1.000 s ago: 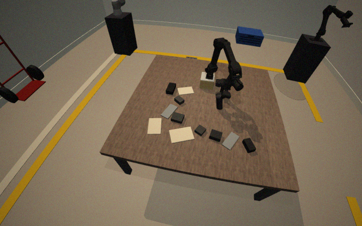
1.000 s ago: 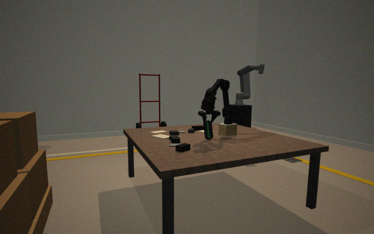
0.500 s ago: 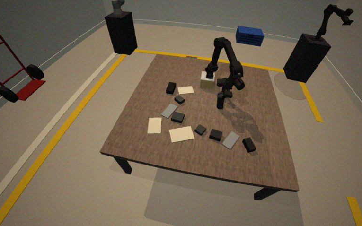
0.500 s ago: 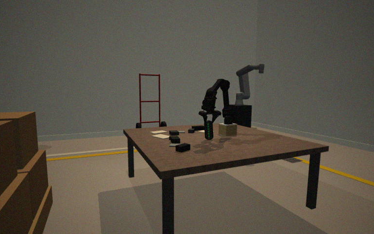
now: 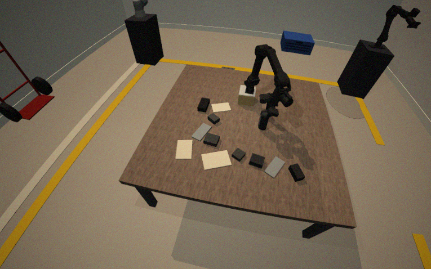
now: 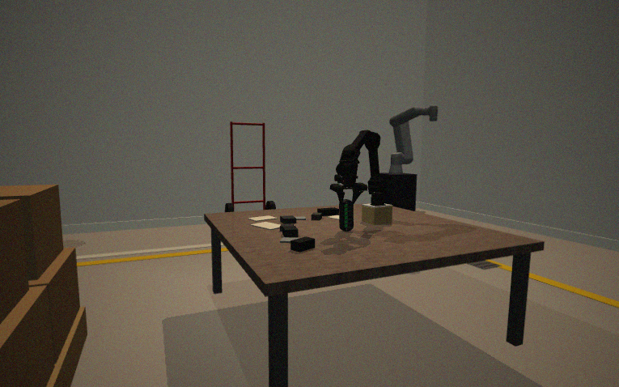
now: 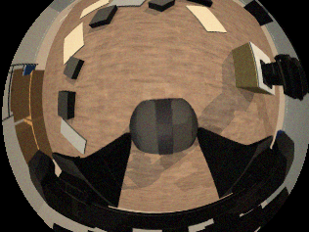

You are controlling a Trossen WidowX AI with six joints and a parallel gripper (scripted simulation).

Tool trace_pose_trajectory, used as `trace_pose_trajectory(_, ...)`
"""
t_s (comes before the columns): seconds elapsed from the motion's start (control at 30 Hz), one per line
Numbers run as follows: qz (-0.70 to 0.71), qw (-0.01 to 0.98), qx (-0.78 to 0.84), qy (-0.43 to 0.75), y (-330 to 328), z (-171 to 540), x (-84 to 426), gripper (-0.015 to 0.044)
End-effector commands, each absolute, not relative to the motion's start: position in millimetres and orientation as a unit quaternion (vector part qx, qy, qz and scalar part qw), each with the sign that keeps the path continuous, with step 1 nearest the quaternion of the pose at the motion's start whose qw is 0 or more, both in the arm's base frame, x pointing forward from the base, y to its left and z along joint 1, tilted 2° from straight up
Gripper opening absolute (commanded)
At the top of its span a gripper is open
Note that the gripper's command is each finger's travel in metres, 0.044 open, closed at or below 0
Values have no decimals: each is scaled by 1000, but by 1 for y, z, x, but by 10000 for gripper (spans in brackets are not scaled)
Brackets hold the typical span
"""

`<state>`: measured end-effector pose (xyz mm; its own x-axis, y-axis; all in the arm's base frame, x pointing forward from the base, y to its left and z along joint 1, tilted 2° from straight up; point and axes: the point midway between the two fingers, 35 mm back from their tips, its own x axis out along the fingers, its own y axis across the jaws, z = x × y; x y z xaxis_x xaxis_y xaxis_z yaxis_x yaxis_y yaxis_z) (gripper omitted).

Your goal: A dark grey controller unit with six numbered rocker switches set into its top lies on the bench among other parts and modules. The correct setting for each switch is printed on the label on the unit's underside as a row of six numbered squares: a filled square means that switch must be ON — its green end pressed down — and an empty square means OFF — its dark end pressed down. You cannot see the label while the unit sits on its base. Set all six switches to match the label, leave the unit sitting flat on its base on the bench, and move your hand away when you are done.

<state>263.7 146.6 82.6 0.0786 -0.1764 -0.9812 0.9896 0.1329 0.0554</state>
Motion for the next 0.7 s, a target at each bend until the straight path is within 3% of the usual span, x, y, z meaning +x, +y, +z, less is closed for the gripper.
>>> trace_pose_trajectory(0.0, -490, 584, 442, 473, 153, 80, 263, 336)
trace_pose_trajectory(0.67, -480, 572, 454, 487, 168, 78, 261, 336)
